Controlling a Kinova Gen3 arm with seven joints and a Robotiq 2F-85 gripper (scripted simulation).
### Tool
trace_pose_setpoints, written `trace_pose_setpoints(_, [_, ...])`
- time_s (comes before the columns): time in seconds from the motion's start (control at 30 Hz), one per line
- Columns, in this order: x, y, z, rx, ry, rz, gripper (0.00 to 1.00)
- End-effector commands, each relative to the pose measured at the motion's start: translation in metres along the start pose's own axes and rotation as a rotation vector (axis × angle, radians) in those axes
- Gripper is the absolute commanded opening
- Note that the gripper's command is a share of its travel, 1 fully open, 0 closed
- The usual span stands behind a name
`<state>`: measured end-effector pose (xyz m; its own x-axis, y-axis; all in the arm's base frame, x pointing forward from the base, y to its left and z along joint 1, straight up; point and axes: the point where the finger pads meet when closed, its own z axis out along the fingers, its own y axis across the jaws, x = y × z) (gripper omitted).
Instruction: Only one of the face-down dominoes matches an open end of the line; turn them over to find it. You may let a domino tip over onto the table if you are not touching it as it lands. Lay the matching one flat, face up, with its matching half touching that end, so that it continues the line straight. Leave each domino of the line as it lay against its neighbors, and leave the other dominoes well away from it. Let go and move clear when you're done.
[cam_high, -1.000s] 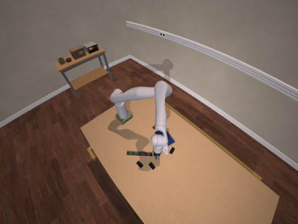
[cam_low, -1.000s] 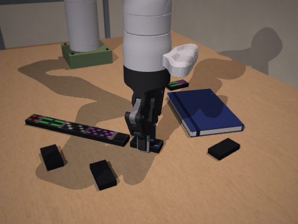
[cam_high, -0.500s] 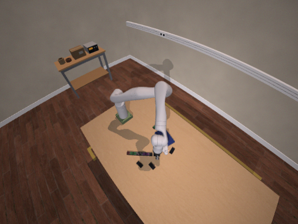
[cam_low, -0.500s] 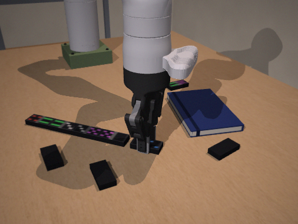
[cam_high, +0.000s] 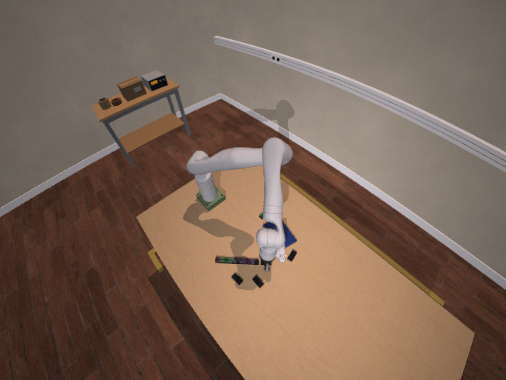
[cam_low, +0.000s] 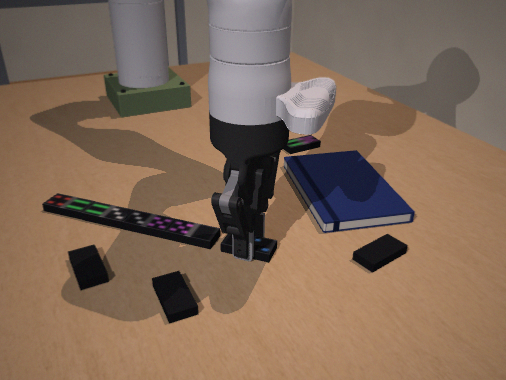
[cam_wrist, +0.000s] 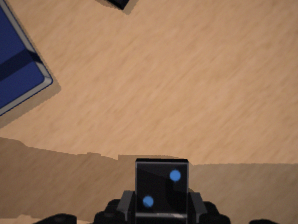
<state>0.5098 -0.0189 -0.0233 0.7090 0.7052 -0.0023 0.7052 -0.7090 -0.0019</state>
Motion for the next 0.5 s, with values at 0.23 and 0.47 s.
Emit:
trace_pose_setpoints(0.23, [0.0002,0.0004,-0.0006,-0.001,0.001,0.000,0.31])
trace_pose_setpoints(0.47, [-0.0011,0.0005,-0.0006,-0.001,0.001,0.000,0.31])
